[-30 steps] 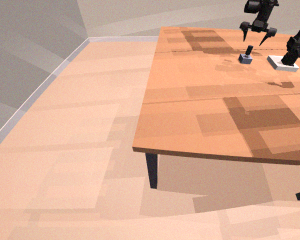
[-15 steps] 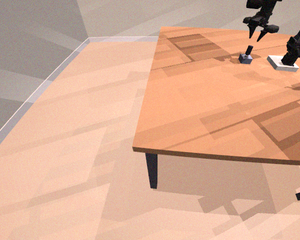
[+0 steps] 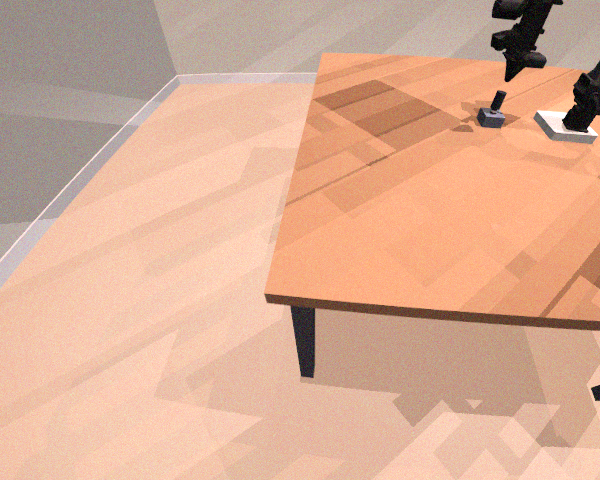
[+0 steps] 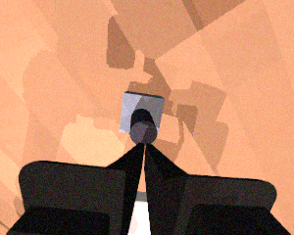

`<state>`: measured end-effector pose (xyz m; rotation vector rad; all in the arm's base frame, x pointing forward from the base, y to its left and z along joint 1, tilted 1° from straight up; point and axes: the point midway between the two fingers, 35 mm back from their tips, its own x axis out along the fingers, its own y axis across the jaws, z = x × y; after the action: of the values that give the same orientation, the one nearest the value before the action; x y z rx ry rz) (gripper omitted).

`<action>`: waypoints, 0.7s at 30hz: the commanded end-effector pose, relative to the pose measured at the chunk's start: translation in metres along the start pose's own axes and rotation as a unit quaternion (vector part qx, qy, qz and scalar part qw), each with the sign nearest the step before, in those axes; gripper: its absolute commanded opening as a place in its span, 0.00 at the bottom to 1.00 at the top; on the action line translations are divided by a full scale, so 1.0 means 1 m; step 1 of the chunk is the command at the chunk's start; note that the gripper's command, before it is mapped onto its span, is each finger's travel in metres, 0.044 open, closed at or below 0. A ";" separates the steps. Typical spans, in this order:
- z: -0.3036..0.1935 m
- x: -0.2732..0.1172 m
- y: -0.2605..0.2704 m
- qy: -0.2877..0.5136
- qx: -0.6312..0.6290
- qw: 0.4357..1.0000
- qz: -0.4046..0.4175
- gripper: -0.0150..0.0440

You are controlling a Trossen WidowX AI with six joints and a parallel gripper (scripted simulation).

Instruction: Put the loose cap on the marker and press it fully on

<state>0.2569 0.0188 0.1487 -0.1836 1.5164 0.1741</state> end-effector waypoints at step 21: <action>0.000 0.024 0.001 0.000 0.018 1.000 0.002 0.25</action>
<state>0.2583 0.0189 0.1311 -0.1579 1.5141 0.1496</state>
